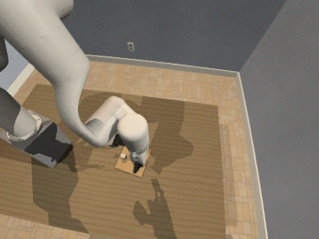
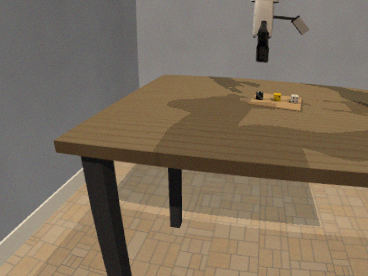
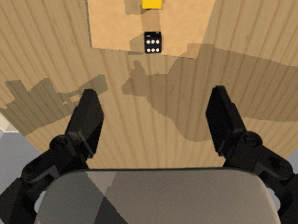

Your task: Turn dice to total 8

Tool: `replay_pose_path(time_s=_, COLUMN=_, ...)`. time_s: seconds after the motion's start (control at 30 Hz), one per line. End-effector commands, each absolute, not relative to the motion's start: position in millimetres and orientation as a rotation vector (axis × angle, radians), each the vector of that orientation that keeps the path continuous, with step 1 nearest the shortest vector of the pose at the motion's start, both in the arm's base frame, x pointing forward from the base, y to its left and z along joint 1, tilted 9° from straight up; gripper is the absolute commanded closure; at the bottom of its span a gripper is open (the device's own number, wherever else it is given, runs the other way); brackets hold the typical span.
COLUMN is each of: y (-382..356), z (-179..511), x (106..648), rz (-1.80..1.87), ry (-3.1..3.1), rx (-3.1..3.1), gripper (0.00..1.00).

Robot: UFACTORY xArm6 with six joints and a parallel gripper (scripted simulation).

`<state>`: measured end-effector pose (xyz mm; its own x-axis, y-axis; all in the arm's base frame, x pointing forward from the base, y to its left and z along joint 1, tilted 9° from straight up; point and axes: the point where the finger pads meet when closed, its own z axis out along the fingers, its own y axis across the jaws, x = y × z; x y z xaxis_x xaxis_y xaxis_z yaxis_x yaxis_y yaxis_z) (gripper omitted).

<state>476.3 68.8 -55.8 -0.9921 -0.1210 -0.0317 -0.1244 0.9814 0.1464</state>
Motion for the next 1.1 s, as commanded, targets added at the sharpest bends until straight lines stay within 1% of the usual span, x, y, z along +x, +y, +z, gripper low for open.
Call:
replay_pose_path(time_s=0.0, y=67.8, z=-47.7, x=477.6, rz=0.231, ry=3.101, rx=-0.192, gripper=0.0)
replay_pose_path(time_s=0.47, y=58.7, z=12.4, x=476.6, rz=0.231, ry=3.101, rx=-0.192, gripper=0.0)
replay_pose_path(time_s=1.07, y=58.0, z=17.5, x=476.5, rz=0.231, ry=3.101, rx=-0.192, gripper=0.0)
